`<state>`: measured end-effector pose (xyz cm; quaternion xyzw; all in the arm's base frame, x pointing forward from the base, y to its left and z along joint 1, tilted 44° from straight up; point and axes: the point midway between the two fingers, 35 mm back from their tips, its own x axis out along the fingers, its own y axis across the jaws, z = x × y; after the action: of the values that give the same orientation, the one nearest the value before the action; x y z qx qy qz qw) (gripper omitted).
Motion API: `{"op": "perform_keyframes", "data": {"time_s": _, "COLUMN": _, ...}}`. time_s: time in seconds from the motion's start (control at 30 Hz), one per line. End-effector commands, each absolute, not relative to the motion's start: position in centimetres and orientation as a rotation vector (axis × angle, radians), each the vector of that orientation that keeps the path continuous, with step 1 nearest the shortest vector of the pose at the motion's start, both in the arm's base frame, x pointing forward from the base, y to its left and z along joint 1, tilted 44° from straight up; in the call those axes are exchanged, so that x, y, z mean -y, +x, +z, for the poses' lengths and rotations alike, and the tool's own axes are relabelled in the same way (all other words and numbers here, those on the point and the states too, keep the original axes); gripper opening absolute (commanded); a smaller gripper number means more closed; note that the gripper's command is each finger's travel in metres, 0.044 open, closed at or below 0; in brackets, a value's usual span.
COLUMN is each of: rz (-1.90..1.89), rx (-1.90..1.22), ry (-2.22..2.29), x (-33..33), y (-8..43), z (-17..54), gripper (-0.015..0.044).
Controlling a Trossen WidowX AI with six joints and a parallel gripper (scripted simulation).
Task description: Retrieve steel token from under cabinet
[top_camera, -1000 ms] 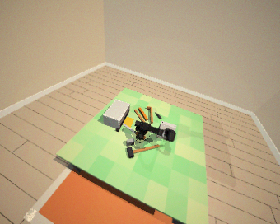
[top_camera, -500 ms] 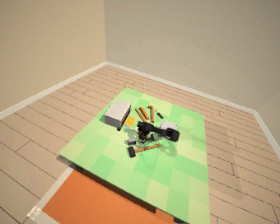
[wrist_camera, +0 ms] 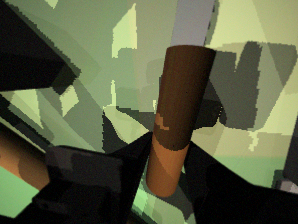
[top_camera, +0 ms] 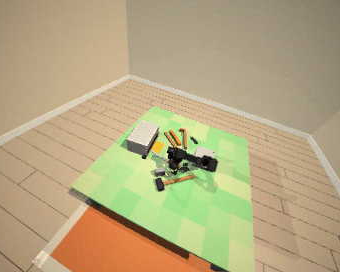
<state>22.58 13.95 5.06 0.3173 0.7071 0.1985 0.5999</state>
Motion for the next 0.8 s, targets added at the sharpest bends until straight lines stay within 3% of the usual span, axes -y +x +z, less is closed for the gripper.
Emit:
{"op": "perform_keyframes", "data": {"time_s": 0.0, "rz": 0.468, "rx": -1.636, "ry": 0.728, "x": -13.5, "y": 22.4, "z": 4.8, "gripper": 0.0000}}
{"op": "perform_keyframes", "data": {"time_s": 0.73, "rz": 0.506, "rx": -1.621, "ry": 0.692, "x": -11.6, "y": 21.8, "z": 3.3, "gripper": 0.0000}}
{"op": "perform_keyframes", "data": {"time_s": 0.77, "rz": 0.506, "rx": -1.623, "ry": 0.692, "x": -11.8, "y": 21.8, "z": 3.4, "gripper": 0.0026}}
